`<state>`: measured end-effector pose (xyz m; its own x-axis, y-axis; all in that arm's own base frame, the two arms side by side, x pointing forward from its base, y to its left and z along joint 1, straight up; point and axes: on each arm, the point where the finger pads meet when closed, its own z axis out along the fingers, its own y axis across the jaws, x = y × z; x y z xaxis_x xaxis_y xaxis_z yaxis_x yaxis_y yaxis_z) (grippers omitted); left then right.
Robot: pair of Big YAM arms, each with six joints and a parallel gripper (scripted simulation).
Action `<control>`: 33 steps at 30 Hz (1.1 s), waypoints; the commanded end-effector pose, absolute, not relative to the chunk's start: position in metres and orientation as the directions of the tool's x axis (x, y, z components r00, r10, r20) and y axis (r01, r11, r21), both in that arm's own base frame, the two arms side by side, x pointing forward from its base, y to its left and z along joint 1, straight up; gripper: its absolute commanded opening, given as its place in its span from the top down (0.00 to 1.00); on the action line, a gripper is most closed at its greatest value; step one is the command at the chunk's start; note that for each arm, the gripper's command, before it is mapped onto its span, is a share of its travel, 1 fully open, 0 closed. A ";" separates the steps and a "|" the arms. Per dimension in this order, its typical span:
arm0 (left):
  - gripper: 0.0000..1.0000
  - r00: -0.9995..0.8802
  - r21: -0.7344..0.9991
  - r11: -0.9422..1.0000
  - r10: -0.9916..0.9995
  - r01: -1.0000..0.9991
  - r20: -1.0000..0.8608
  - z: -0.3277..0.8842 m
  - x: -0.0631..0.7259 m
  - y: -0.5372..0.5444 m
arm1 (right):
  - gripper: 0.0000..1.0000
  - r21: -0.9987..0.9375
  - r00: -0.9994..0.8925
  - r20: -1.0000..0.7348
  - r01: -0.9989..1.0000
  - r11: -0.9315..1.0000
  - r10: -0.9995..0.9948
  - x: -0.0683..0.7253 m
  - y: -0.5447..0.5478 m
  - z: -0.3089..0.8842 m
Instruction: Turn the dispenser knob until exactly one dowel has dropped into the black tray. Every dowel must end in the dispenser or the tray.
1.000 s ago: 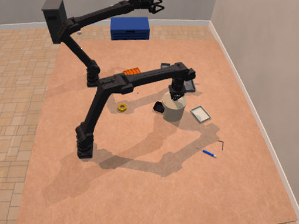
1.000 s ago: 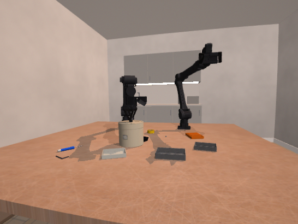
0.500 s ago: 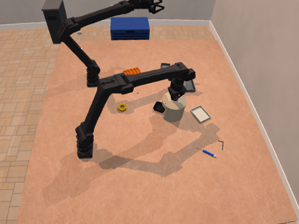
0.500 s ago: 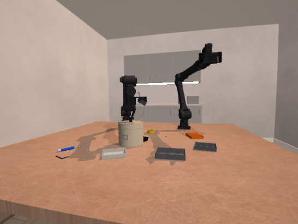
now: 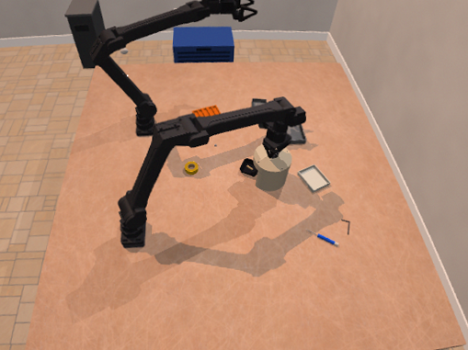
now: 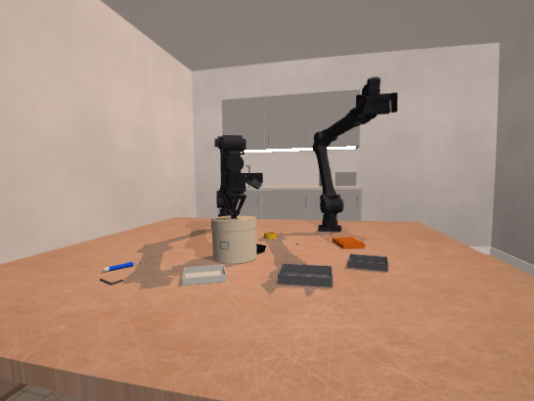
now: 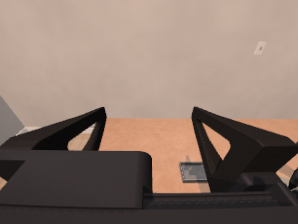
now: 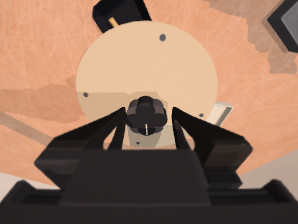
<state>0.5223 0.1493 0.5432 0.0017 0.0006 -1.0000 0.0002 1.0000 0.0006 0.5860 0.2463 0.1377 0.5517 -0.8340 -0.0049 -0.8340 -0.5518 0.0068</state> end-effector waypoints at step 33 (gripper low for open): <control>0.00 0.015 0.015 1.000 0.015 0.008 -1.000 0.555 0.521 0.144 | 0.31 -0.012 0.556 -0.003 -0.831 -0.556 -0.831 0.599 0.247 0.153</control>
<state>0.5223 0.1493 0.5432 0.0017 0.0006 -1.0000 0.0002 1.0000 0.0006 0.5862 0.2444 0.1381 0.5510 -0.8345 -0.0061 -0.8344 -0.5510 0.0128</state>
